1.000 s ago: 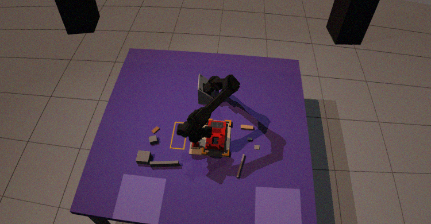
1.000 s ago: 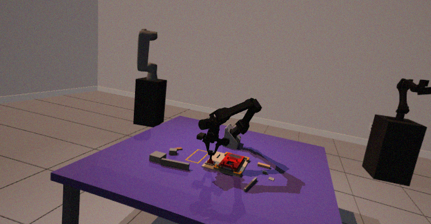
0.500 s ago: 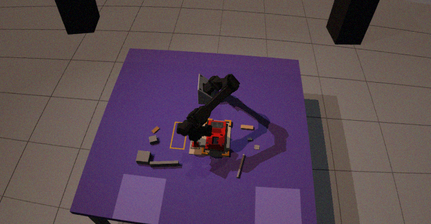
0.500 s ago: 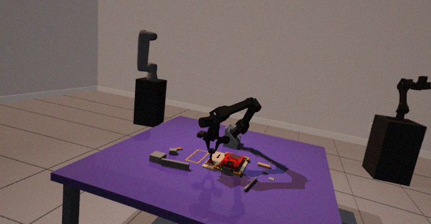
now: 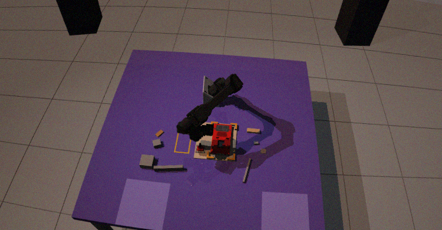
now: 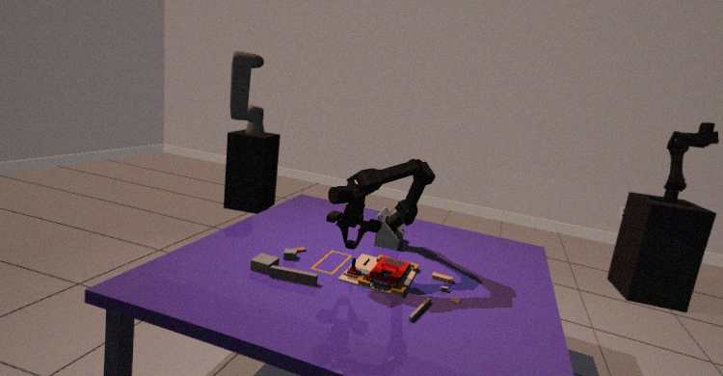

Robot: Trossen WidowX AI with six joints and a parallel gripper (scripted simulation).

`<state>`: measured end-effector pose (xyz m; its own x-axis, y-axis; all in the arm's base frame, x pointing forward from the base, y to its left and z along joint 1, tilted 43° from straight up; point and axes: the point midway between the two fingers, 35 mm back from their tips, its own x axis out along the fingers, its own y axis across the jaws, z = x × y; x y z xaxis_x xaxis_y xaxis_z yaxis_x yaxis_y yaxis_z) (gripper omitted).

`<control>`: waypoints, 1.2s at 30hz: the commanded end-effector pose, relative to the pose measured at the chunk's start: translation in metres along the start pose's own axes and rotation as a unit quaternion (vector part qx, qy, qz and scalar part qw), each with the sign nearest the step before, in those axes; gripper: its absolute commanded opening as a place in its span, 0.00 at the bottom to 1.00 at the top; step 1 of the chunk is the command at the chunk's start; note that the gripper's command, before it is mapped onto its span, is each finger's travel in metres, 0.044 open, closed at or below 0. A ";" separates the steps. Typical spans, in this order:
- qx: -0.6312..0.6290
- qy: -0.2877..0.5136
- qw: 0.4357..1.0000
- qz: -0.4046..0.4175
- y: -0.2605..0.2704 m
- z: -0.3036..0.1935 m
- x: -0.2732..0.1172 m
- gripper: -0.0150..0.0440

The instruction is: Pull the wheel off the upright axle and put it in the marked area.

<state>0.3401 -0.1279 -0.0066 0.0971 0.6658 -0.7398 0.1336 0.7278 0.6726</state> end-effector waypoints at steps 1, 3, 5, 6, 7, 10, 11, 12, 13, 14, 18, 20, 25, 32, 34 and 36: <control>0.003 0.002 1.000 -0.002 -0.021 -0.011 0.000 0.25; 0.003 0.003 1.000 -0.002 -0.030 -0.016 -0.001 0.25; 0.003 0.003 1.000 -0.003 -0.040 -0.022 -0.002 0.25; 0.003 0.003 1.000 -0.003 -0.044 -0.024 -0.002 0.25; 0.003 0.003 1.000 -0.003 -0.049 -0.027 -0.002 0.25; 0.002 0.003 1.000 -0.003 -0.061 -0.036 -0.003 0.25; 0.002 0.004 1.000 -0.003 -0.066 -0.039 -0.003 0.25; 0.002 0.004 1.000 -0.003 -0.070 -0.042 -0.004 0.25; 0.002 0.004 1.000 -0.002 -0.074 -0.045 -0.004 0.25; 0.001 0.004 1.000 -0.002 -0.078 -0.049 -0.004 0.25; 0.001 0.004 1.000 -0.001 -0.084 -0.053 -0.004 0.25; 0.001 0.004 1.000 -0.001 -0.084 -0.053 -0.002 0.25; 0.001 0.004 1.000 -0.001 -0.084 -0.053 0.011 0.25; 0.001 0.004 1.000 -0.001 -0.085 -0.052 0.033 0.25; 0.001 0.004 1.000 -0.001 -0.085 -0.051 0.047 0.25; 0.001 0.004 1.000 -0.001 -0.085 -0.051 0.062 0.25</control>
<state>0.2842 -0.1565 -0.0917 0.0977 0.6550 -0.7493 0.1282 0.7384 0.6621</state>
